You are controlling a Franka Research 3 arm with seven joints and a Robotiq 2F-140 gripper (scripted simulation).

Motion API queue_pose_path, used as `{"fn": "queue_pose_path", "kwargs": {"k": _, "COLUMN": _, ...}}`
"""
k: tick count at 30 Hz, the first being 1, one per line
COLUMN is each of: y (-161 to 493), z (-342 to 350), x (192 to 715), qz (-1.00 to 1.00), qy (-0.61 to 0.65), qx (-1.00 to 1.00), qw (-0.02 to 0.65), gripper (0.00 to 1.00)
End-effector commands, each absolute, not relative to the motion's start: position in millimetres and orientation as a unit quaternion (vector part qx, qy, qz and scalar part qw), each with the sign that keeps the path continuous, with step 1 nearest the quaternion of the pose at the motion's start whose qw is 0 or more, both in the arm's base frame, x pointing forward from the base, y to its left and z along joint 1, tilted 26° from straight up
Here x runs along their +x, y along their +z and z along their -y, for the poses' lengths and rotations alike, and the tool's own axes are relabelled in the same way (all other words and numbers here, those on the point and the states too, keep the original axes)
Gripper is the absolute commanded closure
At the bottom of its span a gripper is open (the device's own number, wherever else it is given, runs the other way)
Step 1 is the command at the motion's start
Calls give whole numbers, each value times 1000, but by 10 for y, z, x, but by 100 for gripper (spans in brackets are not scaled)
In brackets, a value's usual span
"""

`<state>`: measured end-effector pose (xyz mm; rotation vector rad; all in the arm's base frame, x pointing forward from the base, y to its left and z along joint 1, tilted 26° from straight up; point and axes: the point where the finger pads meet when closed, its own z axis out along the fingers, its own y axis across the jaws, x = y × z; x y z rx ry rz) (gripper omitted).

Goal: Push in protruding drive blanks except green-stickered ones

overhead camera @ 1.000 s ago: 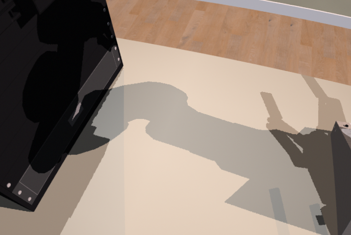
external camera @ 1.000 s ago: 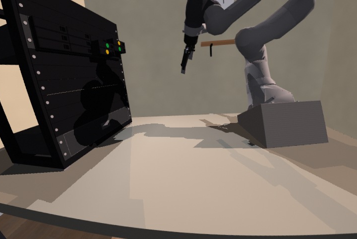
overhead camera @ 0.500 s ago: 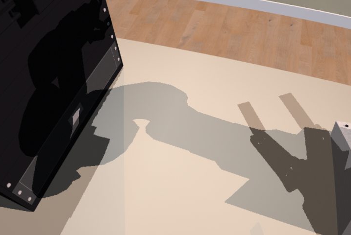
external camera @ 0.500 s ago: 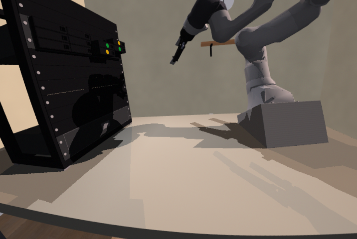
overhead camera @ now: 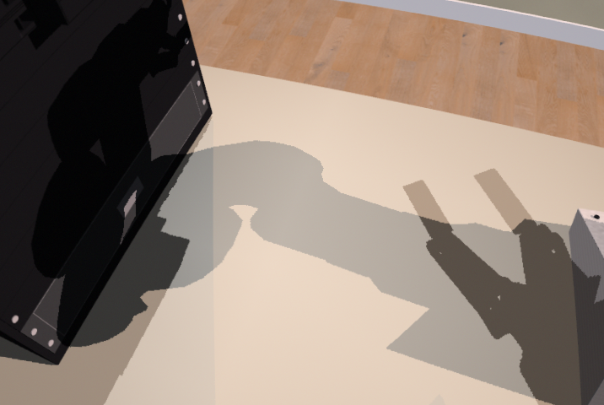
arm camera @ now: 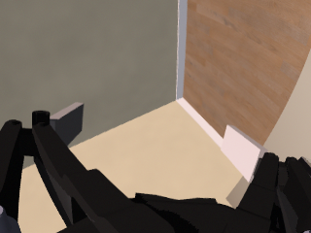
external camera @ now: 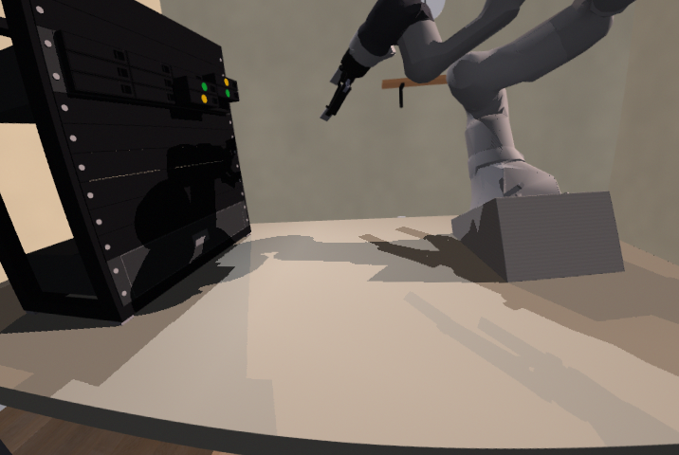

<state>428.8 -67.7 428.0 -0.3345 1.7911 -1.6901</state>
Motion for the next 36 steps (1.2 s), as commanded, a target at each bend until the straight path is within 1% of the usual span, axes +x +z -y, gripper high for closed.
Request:
{"fn": "queue_pose_path", "kwargs": {"k": 1, "y": 4315, "z": 317, "x": 4562, "qz": -645, "qy": -641, "qx": -184, "qw": 372, "gripper": 0}}
{"fn": "queue_pose_path", "kwargs": {"k": 23, "y": 4315, "z": 317, "x": 4562, "qz": -645, "qy": -641, "qx": -184, "qw": 372, "gripper": 0}}
{"fn": "queue_pose_path", "kwargs": {"k": 26, "y": 4319, "z": 116, "x": 4633, "qz": -622, "qy": -646, "qx": -219, "qw": 384, "gripper": 0}}
{"fn": "queue_pose_path", "kwargs": {"k": 36, "y": 4319, "z": 116, "x": 4633, "qz": -622, "qy": -646, "qx": -219, "qw": 384, "gripper": 0}}
